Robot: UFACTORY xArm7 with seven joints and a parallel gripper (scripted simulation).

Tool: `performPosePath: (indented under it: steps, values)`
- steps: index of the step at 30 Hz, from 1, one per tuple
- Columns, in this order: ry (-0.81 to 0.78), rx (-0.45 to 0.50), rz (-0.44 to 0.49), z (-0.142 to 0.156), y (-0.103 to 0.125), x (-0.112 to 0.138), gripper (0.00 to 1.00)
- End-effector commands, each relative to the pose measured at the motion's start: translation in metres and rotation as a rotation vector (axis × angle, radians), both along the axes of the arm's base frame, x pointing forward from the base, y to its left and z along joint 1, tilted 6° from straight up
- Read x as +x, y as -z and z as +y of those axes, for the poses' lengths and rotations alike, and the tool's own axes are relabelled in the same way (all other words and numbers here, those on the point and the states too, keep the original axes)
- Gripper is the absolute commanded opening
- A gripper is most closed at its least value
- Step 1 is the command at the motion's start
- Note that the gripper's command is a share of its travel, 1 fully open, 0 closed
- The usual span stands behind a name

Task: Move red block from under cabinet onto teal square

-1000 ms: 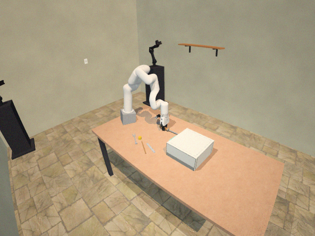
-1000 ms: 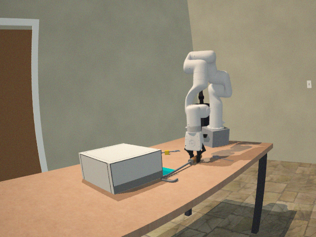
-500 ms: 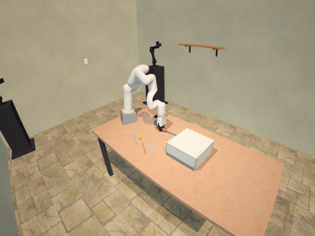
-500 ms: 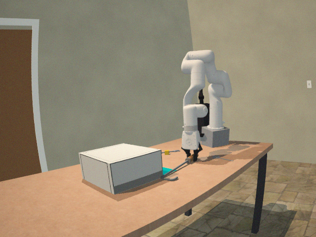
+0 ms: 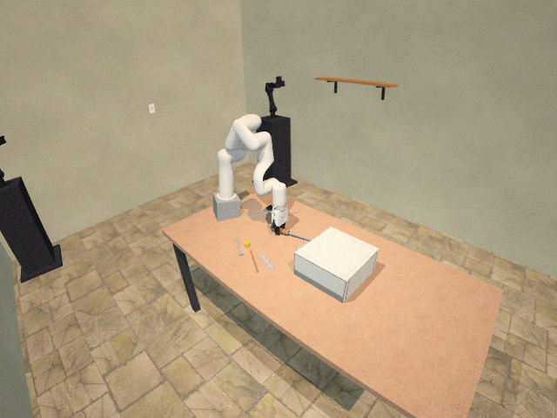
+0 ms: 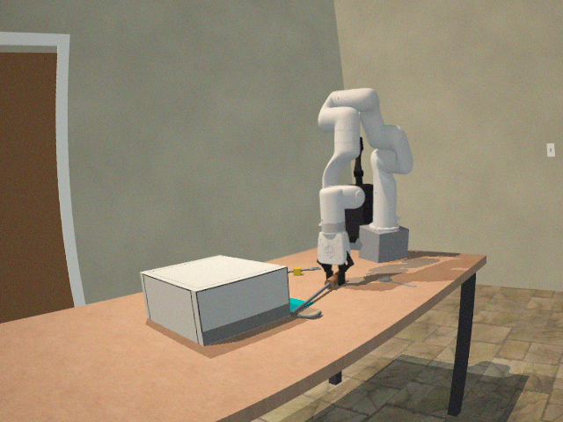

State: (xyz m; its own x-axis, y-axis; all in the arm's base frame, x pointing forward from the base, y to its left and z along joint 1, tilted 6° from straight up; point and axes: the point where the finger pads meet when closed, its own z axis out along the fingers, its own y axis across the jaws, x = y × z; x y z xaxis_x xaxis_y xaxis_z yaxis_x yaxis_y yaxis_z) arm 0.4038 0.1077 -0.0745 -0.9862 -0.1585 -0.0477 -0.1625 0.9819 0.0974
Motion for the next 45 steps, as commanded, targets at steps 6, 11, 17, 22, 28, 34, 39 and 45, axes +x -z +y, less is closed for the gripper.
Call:
performPosePath:
  steps: [6,11,17,22,28,34,39,45]
  values:
    - [0.020,0.002,-0.003,-0.030,0.002,-0.005,0.00]
    - [0.026,0.002,-0.002,-0.041,0.003,-0.008,0.00]
    - [0.033,0.002,-0.001,-0.054,0.005,-0.011,0.00]
    - [0.040,0.003,0.000,-0.067,0.006,-0.015,0.00]
    - [0.046,0.003,0.000,-0.079,0.008,-0.018,0.00]
    - [0.052,0.003,0.001,-0.090,0.009,-0.020,0.00]
    - [0.058,0.003,0.001,-0.100,0.010,-0.023,0.00]
    - [0.062,0.003,0.002,-0.109,0.011,-0.025,0.00]
